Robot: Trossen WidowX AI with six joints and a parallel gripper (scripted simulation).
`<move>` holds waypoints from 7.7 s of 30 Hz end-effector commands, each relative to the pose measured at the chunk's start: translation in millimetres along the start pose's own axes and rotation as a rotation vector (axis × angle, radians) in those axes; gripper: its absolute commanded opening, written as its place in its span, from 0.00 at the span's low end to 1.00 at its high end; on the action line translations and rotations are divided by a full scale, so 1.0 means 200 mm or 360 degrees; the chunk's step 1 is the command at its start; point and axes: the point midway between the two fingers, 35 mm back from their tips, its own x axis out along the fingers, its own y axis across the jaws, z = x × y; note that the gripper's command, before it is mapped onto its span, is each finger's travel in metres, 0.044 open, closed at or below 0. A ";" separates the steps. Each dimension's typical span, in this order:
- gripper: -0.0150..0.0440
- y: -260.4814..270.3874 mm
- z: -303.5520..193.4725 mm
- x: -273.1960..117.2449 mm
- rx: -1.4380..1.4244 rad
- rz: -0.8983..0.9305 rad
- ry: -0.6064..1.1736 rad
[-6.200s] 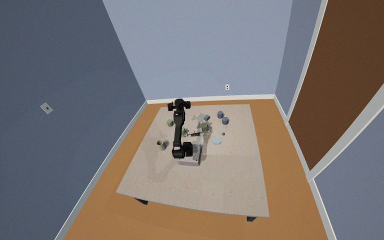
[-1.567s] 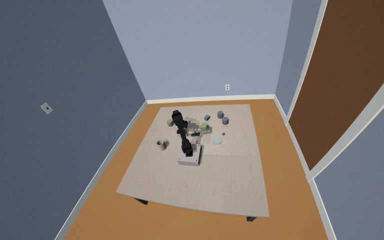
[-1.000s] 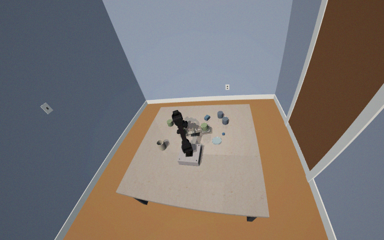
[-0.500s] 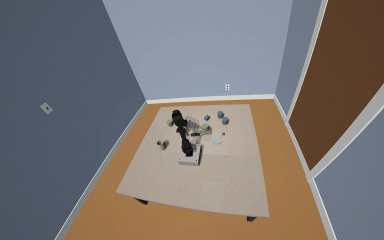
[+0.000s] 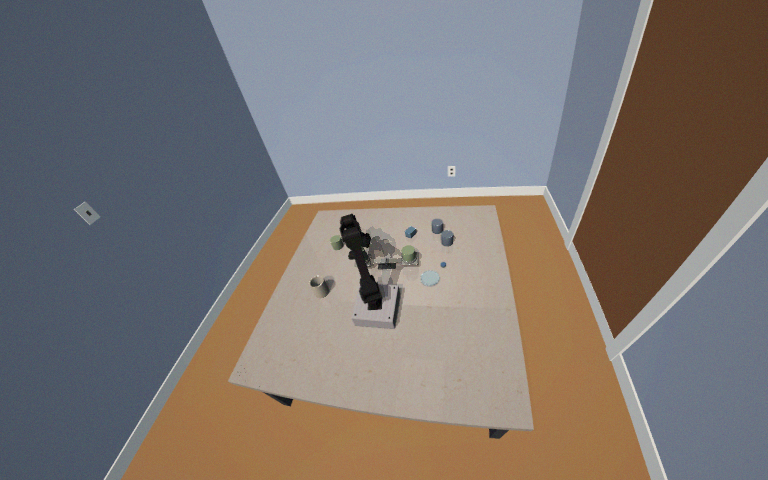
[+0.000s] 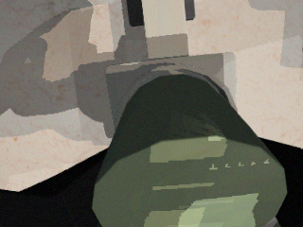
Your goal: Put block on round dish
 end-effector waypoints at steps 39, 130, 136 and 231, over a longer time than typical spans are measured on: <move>0.25 0.01 -0.01 -0.29 0.0003 0.0030 0.0018; 0.25 -0.05 -0.10 -0.36 -0.0001 0.0014 0.0010; 0.25 -0.10 -0.22 -0.27 0.0000 0.0017 0.0015; 0.69 -0.05 -0.06 -0.21 -0.0902 0.0044 0.0020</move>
